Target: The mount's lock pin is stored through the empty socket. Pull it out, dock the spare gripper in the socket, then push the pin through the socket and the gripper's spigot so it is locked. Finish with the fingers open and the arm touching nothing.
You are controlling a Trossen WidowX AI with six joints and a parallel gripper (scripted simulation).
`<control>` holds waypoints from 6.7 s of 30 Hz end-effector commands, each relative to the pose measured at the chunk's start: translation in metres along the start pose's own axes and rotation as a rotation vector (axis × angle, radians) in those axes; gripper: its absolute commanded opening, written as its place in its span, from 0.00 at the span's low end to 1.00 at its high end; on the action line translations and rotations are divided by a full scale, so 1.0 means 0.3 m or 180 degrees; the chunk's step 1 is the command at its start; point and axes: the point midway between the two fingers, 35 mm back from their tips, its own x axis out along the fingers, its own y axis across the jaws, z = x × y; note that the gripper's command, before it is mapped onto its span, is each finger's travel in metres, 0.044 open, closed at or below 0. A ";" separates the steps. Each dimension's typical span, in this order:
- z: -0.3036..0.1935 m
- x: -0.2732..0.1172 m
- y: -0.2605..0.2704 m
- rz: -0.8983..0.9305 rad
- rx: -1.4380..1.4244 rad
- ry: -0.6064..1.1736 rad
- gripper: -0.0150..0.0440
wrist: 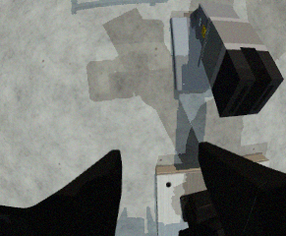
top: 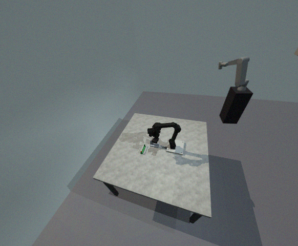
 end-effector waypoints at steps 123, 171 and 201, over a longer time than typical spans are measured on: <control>0.604 0.622 0.106 -0.0449 -0.4933 0.0772 0.25; 0.447 0.436 0.111 -0.0454 -0.4881 0.0781 0.25; 0.252 0.481 0.114 -0.0397 -0.4992 0.0785 0.25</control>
